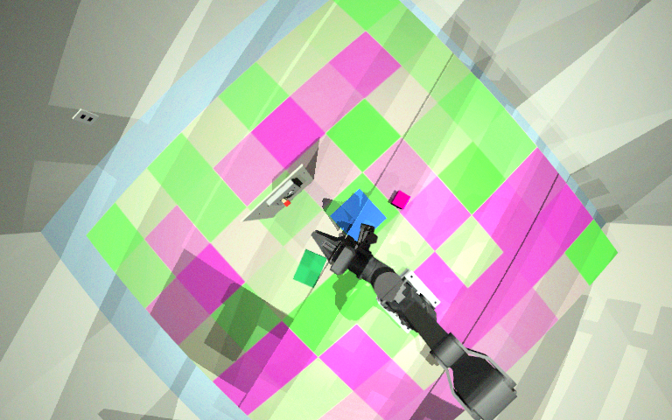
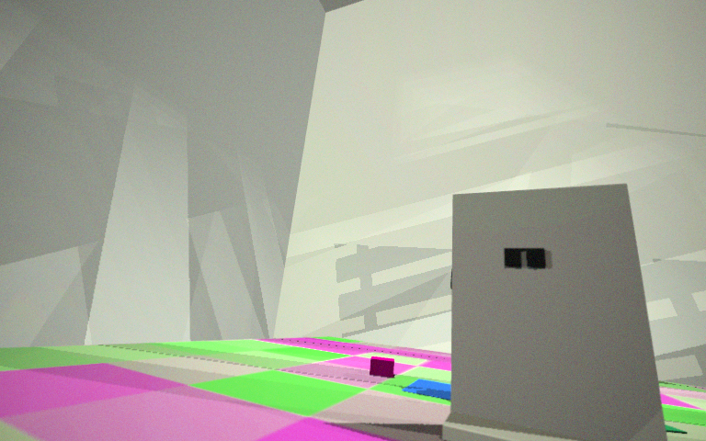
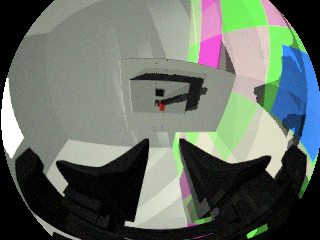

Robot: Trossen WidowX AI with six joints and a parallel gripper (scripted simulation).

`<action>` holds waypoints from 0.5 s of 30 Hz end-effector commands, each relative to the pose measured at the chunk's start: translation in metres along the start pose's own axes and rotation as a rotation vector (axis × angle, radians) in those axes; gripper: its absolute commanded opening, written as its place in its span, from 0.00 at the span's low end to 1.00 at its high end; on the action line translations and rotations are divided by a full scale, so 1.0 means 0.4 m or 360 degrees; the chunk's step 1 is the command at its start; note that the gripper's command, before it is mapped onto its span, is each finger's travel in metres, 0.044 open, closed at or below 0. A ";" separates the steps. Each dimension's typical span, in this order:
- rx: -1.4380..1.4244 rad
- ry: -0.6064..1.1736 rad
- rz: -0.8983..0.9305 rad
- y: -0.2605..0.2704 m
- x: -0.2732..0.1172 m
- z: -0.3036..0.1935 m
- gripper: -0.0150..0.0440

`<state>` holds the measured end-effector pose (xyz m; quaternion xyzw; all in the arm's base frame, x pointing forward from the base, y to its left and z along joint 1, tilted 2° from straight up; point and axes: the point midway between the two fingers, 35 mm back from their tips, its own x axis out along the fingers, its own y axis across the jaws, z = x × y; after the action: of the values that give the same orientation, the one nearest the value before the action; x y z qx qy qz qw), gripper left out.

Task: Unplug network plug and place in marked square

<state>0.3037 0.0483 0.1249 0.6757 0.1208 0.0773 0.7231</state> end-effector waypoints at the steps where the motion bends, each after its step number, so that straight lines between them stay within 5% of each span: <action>1: 0.0017 0.0000 0.0030 0.009 0.023 0.006 0.52; 15: 0.0071 -0.0006 0.0080 -0.003 0.091 0.023 0.52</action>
<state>0.3350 0.0491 0.1200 0.6913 0.1093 0.0864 0.7090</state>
